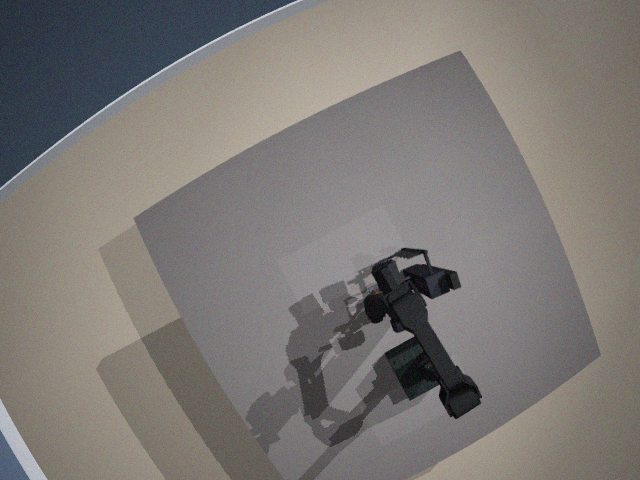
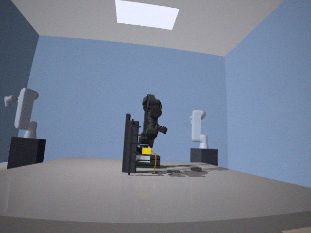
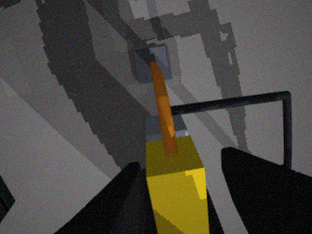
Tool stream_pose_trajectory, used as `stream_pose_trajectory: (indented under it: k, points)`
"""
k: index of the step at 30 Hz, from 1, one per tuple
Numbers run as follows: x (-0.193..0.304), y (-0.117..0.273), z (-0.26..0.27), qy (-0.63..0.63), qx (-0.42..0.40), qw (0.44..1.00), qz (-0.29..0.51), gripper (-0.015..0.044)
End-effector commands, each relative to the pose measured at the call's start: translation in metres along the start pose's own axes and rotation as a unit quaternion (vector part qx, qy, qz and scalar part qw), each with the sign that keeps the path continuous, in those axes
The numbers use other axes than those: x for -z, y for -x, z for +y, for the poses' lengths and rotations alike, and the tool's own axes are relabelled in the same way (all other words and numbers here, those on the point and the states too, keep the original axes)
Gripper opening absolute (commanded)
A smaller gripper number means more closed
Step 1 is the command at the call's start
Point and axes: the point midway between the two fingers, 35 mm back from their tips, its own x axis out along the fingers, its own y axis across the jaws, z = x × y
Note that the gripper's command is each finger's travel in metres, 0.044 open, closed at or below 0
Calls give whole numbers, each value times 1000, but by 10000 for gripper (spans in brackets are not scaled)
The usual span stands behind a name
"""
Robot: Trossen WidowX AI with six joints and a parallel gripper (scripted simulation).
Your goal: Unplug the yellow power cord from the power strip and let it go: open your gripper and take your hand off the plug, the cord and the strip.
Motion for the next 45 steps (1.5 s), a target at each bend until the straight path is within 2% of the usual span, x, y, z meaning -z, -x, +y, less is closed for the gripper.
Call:
stream_pose_trajectory:
  k: [1,23,27,35,45]
  points:
    - [7,-1,2,3,-3,1000,3,160]
    - [16,-13,3,3,-3,1000,4,160]
    - [15,-10,2,0,-2,1000,1,55]
    - [15,-10,2,0,-2,1000,1,2]
    - [4,-10,0,0,-2,1000,1,0]
